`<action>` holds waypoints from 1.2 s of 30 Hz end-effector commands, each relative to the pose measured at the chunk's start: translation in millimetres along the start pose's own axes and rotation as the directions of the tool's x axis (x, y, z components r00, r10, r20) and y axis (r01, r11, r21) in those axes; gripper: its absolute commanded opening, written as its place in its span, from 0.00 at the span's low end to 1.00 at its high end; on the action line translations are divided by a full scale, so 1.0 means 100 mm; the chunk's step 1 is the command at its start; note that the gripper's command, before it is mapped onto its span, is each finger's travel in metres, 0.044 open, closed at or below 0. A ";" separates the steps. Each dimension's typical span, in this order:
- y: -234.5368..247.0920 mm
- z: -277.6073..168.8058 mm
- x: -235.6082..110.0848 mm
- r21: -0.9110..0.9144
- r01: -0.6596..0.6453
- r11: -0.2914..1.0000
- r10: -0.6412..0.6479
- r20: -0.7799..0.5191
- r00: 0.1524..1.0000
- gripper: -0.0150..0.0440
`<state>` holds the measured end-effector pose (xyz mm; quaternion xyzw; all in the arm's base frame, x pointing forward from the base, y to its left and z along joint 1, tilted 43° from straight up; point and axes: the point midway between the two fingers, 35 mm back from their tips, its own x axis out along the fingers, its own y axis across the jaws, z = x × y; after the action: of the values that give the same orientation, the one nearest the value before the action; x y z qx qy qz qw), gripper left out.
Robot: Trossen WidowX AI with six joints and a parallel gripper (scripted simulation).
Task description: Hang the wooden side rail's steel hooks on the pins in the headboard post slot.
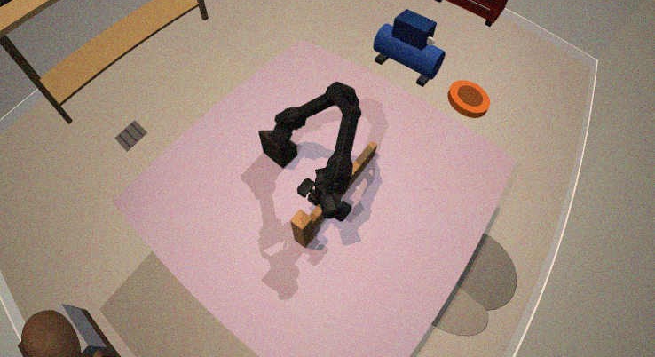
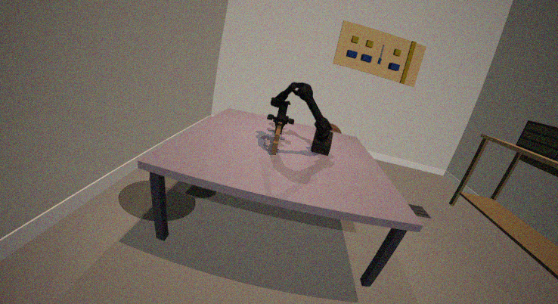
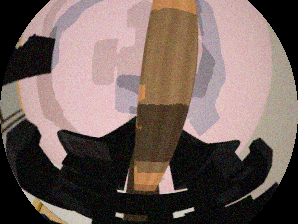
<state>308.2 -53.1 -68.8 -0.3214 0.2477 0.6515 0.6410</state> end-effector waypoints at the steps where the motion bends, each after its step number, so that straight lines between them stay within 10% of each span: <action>1: -0.01 -0.03 -0.03 -0.003 0.006 1.000 -0.006 -0.006 1.000 0.25; 36: 0.00 -0.07 -0.03 -0.003 0.006 1.000 -0.006 -0.007 1.000 0.25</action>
<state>308.3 -56.0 -71.0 -0.3216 0.2480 0.6513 0.6409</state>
